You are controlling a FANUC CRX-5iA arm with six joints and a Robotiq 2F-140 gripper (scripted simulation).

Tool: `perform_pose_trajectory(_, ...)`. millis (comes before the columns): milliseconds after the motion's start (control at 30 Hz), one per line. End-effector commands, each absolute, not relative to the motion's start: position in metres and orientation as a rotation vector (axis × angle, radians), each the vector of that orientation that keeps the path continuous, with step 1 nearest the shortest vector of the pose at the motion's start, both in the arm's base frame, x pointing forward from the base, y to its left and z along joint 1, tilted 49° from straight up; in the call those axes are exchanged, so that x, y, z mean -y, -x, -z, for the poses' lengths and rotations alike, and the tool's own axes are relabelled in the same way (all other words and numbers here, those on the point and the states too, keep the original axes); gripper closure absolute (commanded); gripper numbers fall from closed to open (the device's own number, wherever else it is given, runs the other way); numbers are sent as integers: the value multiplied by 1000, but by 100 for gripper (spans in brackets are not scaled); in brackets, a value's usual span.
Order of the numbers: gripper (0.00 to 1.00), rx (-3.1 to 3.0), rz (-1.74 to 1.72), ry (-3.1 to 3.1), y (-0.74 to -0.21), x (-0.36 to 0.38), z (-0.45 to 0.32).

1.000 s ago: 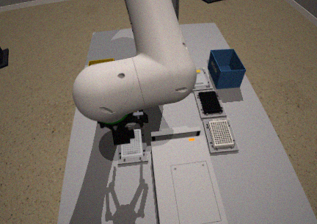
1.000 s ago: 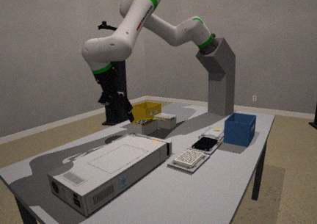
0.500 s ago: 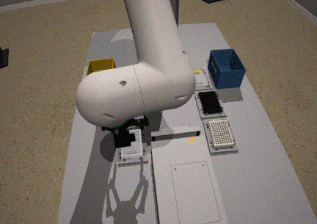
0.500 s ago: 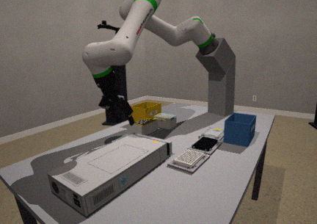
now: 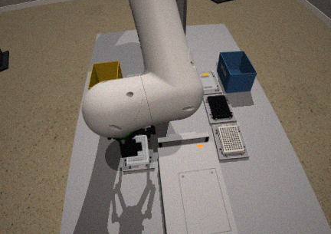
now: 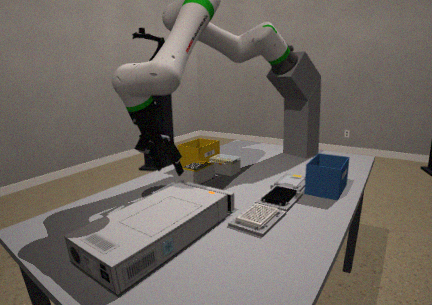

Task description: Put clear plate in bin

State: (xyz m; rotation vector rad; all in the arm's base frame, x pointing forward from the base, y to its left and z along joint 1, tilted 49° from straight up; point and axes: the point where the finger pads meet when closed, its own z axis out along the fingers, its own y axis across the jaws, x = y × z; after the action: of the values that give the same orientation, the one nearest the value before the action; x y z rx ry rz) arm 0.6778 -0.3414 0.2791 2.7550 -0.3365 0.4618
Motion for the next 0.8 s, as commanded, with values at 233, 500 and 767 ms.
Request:
perform_pose_trajectory(233,30,337,-464,-2754,-685,346,-273)
perform_pose_trajectory(500,30,336,-464,-2754,-691,350,-267)
perform_pose_trajectory(767,30,336,-464,-2754,-698,354,-260)
